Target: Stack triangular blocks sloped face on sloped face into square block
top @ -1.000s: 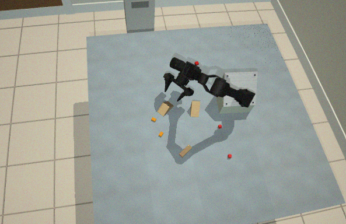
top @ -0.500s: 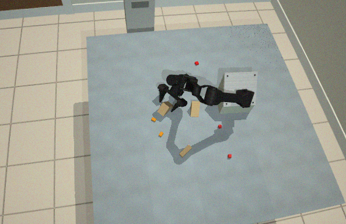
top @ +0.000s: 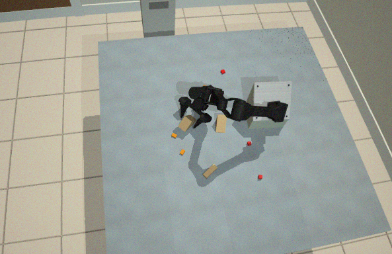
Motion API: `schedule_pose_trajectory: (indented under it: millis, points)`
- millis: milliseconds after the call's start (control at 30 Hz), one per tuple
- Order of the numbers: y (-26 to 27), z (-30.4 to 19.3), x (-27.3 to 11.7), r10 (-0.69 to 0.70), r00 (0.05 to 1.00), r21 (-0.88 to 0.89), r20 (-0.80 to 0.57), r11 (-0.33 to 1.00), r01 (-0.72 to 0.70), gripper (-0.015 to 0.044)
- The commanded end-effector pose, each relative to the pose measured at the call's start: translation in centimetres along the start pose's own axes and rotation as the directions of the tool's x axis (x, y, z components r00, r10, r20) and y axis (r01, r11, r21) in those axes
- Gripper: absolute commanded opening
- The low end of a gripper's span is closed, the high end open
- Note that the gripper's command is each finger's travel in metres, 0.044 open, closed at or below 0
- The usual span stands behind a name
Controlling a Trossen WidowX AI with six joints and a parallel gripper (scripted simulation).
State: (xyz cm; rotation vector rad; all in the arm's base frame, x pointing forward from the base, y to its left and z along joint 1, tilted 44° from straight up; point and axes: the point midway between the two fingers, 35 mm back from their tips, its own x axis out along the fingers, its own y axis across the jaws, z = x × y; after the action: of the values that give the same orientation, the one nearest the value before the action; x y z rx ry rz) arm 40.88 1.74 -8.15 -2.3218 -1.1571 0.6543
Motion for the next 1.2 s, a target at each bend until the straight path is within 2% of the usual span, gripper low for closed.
schedule_pose_trajectory:
  millis: [0,200,433,667,1167]
  points:
    - [0.0,0.0,0.0,0.000,1.000,0.000,0.000,1.000,0.000,0.0387]
    - [0.0,0.0,0.0,0.000,1.000,0.000,0.000,1.000,0.000,0.0230]
    - [0.0,0.0,0.0,0.000,1.000,0.000,0.000,1.000,0.000,0.0183]
    - [0.2,-0.5,-0.6,0.003,1.000,-0.001,0.006,1.000,-0.003,0.0000]
    - [0.1,-4.4,-5.0,0.006,1.000,-0.004,0.016,1.000,-0.006,0.0000]
